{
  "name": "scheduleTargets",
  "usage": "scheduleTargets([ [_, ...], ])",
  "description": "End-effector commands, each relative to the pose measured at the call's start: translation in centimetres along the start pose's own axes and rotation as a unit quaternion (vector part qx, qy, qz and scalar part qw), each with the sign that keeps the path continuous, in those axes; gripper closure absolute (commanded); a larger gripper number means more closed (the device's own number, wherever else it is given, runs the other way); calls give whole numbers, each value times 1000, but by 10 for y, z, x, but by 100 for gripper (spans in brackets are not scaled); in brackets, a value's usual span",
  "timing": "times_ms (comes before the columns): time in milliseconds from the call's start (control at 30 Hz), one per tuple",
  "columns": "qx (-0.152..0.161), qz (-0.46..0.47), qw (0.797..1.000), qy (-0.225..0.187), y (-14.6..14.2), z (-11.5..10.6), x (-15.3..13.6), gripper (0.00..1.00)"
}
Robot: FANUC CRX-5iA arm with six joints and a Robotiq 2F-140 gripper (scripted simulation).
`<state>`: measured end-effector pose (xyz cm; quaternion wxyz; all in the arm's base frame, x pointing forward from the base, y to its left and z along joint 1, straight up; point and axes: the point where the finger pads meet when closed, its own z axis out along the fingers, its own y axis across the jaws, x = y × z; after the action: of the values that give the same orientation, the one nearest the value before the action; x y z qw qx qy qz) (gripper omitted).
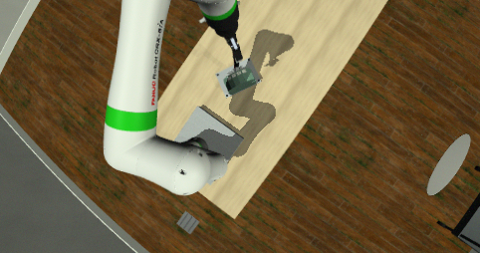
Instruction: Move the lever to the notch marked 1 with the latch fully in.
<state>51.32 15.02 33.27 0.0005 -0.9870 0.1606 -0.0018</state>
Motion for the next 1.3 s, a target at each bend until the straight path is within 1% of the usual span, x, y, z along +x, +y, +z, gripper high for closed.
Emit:
scheduleTargets([
  [0,0,0,1000,0,0,0,0,43],
  [333,0,0,1000,0,0,2,0,43],
  [733,0,0,1000,0,0,13,0,43],
  [1267,0,0,1000,0,0,45,0,43],
])
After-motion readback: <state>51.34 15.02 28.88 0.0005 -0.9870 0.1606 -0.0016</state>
